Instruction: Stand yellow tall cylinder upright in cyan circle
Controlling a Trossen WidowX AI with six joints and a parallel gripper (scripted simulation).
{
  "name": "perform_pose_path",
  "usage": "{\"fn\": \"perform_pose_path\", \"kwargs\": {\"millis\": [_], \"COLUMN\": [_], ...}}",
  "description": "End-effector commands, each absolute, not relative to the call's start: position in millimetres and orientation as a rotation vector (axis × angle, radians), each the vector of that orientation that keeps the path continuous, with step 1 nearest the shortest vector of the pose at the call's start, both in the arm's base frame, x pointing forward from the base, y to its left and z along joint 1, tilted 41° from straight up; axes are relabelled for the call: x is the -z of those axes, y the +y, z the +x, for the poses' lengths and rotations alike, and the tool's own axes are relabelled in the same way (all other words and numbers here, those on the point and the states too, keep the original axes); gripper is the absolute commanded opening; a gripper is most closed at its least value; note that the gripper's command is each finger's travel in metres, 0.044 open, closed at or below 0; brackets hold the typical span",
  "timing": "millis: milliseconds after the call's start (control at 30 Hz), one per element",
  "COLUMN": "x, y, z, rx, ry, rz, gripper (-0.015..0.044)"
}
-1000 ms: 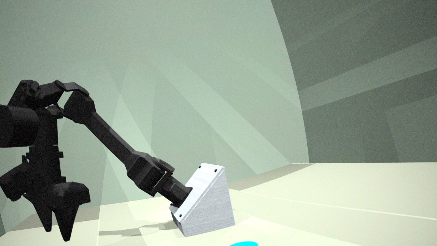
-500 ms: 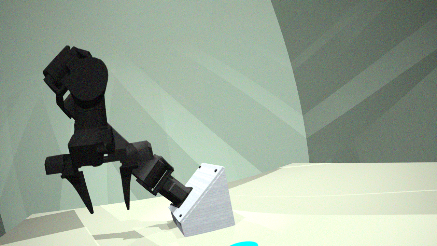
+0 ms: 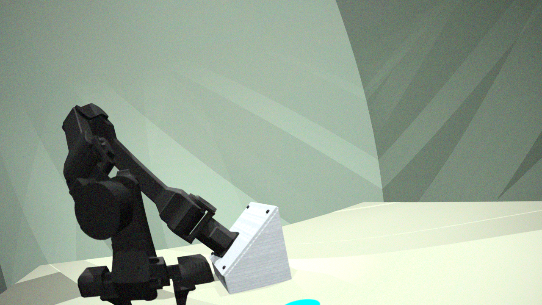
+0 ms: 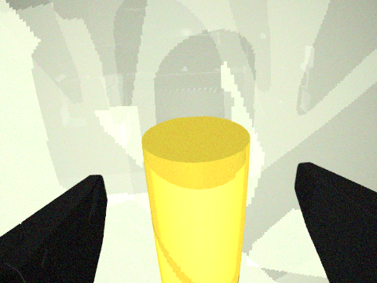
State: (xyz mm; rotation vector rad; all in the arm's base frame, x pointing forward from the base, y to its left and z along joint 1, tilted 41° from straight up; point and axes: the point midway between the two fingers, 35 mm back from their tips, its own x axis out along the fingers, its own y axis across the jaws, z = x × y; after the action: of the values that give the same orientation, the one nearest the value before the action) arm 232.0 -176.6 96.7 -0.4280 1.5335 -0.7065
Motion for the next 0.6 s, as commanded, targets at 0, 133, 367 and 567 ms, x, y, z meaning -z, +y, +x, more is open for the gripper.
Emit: {"fn": "perform_pose_path", "kwargs": {"millis": [0, 133, 367, 567], "x": [-92, -92, -92, -104], "y": [-179, -179, -178, -168], "z": [233, 233, 234, 238], "rx": [0.695, 0.695, 0.695, 0.691], "ry": [1.525, 1.525, 1.525, 1.525], "rz": [-0.433, -0.433, -0.433, -0.429], "gripper": [0.0283, 0.0178, 0.0105, 0.0105]}}
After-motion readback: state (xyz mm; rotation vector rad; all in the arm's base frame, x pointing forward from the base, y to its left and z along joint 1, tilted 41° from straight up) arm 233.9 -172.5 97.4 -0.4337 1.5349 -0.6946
